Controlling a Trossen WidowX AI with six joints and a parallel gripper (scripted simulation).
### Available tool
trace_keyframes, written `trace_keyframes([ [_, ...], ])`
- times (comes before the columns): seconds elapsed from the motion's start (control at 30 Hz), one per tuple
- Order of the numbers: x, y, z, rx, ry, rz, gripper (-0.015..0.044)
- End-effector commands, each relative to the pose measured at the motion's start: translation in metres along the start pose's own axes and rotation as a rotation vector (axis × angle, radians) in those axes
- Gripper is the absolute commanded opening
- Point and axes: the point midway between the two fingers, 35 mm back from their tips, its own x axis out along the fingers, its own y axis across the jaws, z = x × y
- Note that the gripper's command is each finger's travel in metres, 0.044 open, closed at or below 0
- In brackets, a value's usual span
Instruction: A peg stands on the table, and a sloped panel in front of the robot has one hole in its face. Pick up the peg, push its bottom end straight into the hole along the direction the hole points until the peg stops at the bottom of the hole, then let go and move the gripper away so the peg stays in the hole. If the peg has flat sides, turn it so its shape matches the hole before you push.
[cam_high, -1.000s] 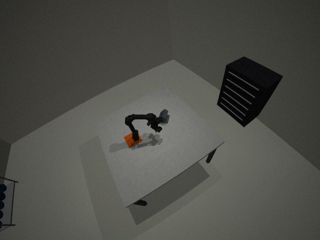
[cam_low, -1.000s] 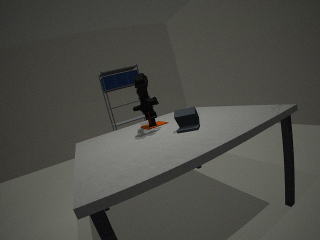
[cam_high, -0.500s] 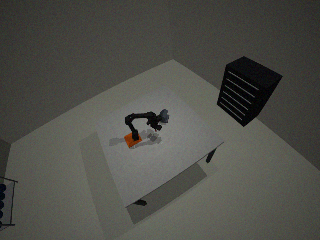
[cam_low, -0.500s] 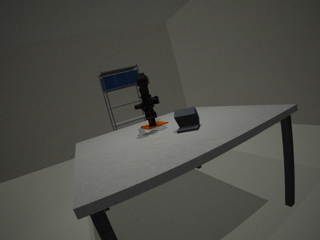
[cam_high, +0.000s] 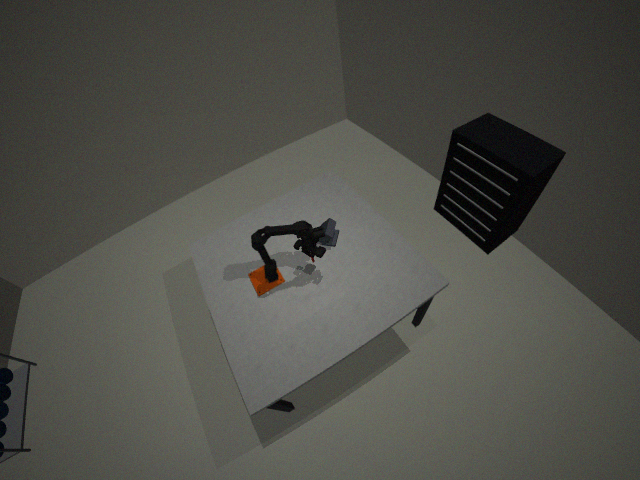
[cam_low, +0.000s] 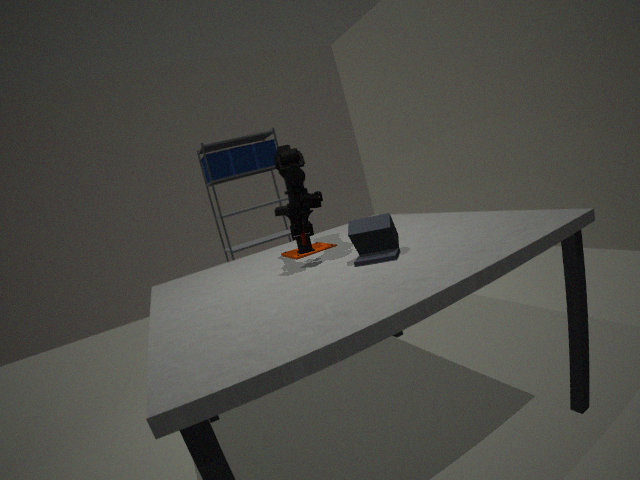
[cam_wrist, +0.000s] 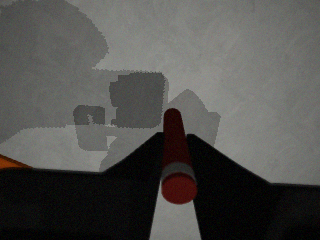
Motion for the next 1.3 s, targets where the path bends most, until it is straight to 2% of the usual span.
trace_keyframes([
  [0.0,-0.001,0.000,0.004,-0.034,0.007,-0.015,0.0000],
  [1.27,-0.008,0.011,0.041,-0.319,0.084,-0.132,0.0000],
])
